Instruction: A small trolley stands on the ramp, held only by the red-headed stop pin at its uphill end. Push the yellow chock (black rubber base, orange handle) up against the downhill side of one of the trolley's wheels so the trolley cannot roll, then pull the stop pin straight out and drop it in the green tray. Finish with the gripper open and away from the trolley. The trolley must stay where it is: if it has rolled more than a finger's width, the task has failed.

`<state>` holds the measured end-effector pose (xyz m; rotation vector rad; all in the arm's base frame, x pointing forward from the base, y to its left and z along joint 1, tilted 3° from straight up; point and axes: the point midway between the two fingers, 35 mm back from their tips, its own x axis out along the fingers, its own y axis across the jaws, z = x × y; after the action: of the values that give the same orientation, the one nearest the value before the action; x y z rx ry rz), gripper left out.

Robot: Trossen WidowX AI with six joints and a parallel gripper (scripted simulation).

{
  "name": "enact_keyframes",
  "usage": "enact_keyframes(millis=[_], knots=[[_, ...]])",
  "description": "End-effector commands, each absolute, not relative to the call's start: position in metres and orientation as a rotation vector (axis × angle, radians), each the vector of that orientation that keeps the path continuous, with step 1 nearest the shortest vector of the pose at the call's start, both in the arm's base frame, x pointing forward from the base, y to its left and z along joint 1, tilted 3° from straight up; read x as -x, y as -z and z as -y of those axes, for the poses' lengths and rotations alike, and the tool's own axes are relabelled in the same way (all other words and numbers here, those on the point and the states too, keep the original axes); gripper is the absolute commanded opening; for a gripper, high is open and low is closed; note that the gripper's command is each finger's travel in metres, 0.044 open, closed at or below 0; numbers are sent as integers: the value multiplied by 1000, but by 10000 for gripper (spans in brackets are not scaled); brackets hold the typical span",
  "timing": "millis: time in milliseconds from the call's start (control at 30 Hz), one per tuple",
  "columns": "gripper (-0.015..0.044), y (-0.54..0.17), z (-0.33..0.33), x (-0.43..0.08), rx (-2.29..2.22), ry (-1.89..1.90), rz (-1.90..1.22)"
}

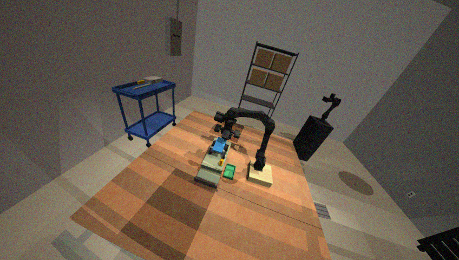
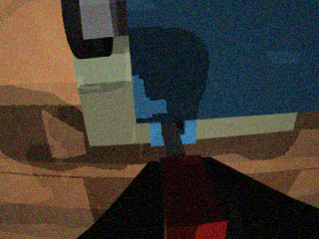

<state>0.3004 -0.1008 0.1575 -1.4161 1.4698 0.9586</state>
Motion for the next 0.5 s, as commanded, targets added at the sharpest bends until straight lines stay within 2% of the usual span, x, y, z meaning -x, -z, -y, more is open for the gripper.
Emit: enact_keyframes(millis=[0,467], knots=[[0,-163,101,-301,1420,-947,-1473],[0,-172,102,-301,1420,-947,-1473]])
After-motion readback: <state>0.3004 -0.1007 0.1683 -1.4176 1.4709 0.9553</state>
